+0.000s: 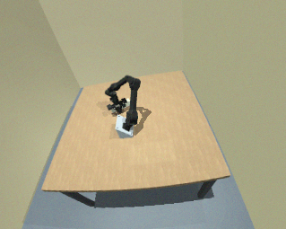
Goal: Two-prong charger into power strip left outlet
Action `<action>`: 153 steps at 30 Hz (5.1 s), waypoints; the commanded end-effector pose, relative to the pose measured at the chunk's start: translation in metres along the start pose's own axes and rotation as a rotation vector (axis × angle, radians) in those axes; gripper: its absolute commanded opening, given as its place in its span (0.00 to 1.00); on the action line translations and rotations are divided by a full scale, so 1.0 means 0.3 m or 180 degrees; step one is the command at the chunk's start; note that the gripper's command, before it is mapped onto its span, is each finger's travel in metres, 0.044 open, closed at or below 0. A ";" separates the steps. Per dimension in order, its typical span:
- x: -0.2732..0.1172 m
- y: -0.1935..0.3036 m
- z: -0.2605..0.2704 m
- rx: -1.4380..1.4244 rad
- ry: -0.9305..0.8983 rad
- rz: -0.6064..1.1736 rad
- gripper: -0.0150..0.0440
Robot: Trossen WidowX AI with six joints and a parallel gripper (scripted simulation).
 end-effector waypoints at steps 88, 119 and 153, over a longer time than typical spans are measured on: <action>-0.005 -0.038 0.002 0.0041 -0.0021 -0.0083 0.25; -0.001 -0.015 0.002 0.0002 -0.0011 0.0008 0.43; 0.001 0.005 -0.001 0.0018 -0.0015 -0.0032 1.00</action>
Point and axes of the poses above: the point midway between the two fingers, 35 mm back from their tips, its own x axis out along the fingers, its own z axis across the jaws, y = z × x, the point moved 4 cm from there along -x, back along the fingers, and after that the axes turned 11 degrees about x, right-handed, at the moved point
